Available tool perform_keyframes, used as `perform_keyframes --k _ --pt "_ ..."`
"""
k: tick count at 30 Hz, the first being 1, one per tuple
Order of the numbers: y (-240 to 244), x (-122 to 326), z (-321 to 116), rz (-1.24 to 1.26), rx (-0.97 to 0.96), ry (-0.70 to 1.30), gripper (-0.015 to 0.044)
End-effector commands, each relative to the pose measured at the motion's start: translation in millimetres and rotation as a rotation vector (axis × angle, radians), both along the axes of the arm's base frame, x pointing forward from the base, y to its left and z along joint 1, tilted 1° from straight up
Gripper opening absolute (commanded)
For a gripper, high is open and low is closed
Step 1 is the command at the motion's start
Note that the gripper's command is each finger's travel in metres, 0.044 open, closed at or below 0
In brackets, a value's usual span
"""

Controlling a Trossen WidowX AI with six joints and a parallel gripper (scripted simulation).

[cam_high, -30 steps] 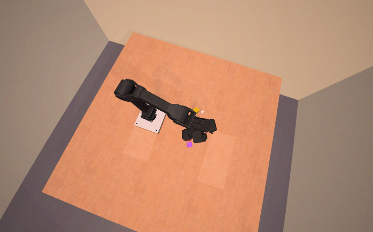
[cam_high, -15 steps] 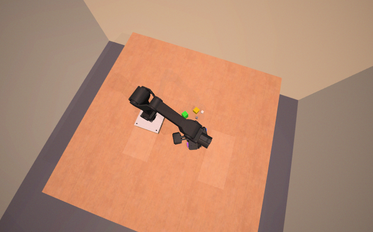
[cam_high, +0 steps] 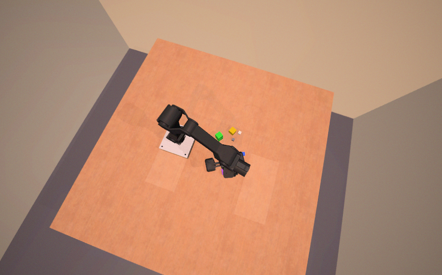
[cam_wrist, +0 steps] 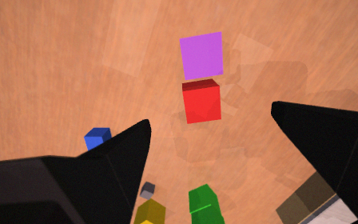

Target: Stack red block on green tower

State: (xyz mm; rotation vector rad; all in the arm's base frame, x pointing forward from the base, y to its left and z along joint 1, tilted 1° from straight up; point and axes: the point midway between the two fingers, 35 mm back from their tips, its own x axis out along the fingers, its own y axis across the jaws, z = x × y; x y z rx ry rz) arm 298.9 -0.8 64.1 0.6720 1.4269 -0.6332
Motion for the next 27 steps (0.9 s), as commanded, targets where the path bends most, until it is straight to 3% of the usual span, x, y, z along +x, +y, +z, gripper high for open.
perform_keyframes --k 1,27 --pt "1.7 -0.2 -11.2 0.003 0.004 0.002 0.044" --pt "2.5 1.7 -46.3 0.003 0.004 0.002 0.044"
